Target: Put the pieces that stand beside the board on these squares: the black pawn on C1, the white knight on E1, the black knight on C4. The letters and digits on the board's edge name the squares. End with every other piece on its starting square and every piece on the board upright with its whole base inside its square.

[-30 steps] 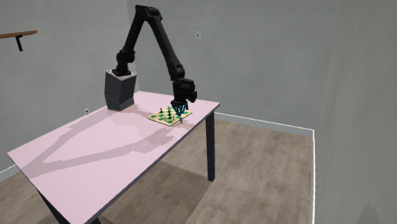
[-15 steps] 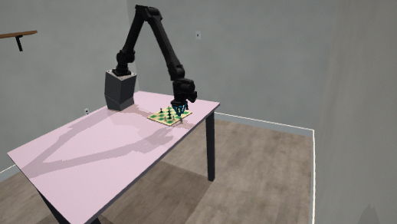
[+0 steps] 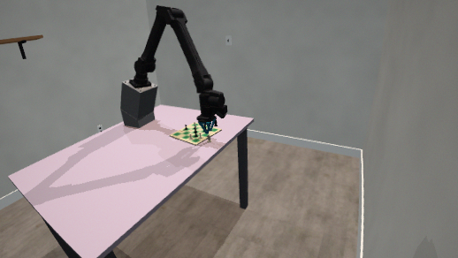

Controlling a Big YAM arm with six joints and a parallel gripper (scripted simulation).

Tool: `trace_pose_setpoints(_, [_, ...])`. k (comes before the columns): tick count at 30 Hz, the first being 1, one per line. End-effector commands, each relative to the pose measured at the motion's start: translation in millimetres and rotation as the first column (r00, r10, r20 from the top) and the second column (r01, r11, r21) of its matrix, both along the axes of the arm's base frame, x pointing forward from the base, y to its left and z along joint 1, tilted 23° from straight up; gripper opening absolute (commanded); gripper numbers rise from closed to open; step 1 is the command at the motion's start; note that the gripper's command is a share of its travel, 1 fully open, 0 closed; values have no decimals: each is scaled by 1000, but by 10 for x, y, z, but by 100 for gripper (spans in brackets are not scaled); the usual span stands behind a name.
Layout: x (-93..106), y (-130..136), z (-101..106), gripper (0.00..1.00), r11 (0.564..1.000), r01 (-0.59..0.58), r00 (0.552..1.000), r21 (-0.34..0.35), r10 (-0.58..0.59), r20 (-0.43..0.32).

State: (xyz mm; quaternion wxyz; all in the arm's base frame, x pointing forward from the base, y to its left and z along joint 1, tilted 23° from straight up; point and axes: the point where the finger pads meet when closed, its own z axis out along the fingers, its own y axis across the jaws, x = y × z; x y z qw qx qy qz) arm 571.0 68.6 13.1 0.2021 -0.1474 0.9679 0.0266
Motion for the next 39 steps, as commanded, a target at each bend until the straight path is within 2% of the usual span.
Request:
trace_pose_setpoints(1, [194,87,60,37,1000,-2,999,6,2,38])
trace_pose_setpoints(16, [190,87,56,37,1000,-2,999,5,2,38])
trace_pose_setpoints(22, [1,67,-95,37,1000,-2,1000,2,2,3])
trace_pose_setpoints(39, [3,67,-85,37,1000,-2,1000,2,2,7])
